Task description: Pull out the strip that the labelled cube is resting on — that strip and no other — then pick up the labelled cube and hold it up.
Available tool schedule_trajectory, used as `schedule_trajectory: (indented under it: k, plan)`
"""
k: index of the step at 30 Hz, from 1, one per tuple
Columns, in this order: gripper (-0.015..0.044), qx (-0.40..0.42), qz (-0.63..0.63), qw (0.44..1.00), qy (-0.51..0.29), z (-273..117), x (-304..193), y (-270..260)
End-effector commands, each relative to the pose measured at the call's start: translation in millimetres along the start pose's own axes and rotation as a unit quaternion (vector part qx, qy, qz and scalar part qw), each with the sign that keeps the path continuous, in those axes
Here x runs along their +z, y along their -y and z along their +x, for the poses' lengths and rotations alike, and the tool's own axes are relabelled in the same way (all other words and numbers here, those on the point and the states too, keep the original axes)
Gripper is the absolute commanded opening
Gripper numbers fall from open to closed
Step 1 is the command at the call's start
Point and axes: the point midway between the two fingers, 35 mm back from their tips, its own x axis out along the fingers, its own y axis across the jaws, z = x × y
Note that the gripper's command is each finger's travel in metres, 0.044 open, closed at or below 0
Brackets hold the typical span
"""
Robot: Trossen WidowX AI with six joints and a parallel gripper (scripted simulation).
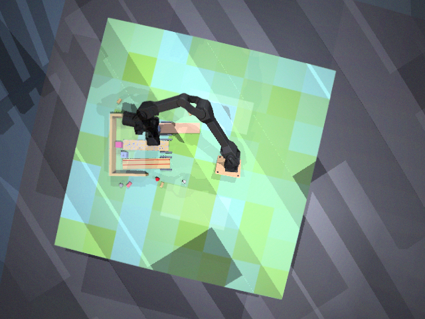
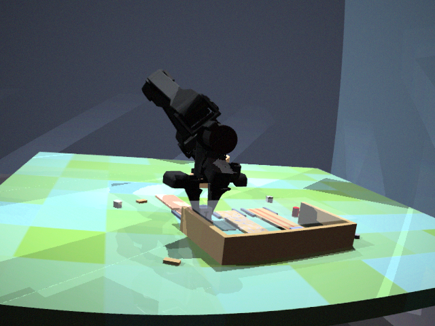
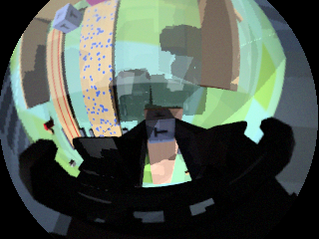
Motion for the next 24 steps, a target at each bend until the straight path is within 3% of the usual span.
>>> schedule_trajectory:
  k: [1,11,24]
  plan:
    - [0.0000,-0.001,-0.007,1.000,0.001,-10.1,-9.5,-5.7]
    - [0.0000,0.000,-0.003,1.000,-0.005,-39.3,-47.5,-28.9]
    - [0.0000,0.001,-0.003,1.000,-0.006,-43.1,-76.6,-46.9]
